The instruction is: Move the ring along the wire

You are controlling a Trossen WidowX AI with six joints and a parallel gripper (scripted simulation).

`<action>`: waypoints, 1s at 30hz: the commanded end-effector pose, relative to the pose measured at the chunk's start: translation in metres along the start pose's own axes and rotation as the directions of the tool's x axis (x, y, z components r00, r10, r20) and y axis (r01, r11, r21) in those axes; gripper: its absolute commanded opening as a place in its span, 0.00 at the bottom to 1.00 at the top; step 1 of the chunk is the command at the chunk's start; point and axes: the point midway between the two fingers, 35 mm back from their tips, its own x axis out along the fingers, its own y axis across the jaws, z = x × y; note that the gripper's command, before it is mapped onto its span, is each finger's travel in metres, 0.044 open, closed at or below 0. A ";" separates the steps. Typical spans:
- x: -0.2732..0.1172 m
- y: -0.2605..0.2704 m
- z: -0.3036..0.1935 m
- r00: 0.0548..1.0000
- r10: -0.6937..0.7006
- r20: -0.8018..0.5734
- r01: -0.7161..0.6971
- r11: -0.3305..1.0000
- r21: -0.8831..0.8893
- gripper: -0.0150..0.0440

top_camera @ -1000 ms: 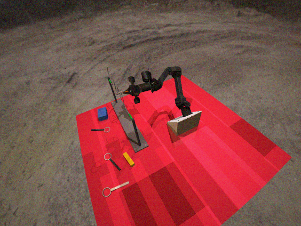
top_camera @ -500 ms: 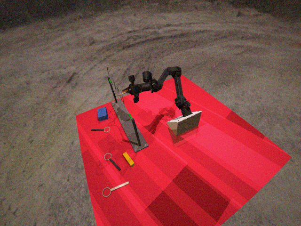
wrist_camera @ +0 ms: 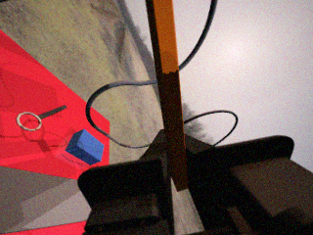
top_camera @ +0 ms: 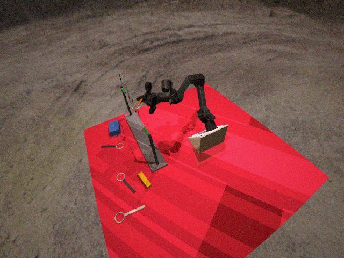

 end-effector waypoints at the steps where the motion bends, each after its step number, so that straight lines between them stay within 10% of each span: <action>1: 0.000 -0.003 0.002 0.999 -0.034 0.015 0.035 0.997 -0.072 0.00; 30: -0.001 -0.035 0.011 0.952 -0.266 0.152 0.306 0.805 -0.508 0.00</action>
